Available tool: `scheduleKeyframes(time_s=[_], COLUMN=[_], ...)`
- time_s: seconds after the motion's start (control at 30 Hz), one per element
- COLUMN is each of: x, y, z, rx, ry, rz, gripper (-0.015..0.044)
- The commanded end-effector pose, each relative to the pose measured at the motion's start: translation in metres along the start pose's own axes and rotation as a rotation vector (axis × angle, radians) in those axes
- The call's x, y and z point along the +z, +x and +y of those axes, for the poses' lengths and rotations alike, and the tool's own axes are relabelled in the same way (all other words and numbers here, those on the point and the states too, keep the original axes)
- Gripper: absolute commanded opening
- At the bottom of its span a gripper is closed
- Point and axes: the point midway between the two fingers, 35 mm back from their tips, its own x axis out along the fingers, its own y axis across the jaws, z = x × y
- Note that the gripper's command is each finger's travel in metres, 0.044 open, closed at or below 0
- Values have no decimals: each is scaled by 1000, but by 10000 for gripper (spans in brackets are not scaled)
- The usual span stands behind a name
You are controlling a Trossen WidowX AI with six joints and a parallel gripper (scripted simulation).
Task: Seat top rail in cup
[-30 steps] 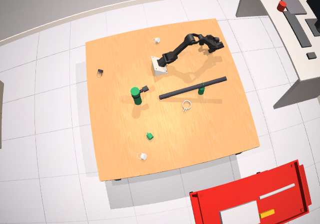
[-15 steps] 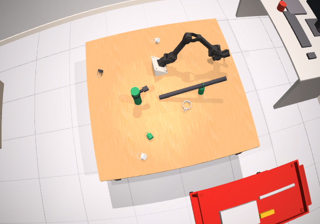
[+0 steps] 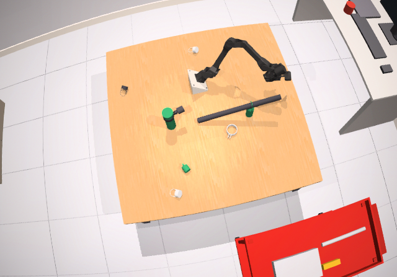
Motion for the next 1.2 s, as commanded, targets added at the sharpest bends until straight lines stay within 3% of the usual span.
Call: scheduleKeyframes(time_s=[0.0, 0.37, 0.6, 0.8, 1.17], x=[-24, -65, -79, -149, -207], y=[-38, -131, -183, -241, -353], z=[-28, -73, -79, -31, 83], rx=[-104, -300, -416, -423, -549], ry=[-49, -127, 95, 452, 1144], rz=[154, 498, 656, 838, 1038], gripper=[440, 440, 440, 440, 440])
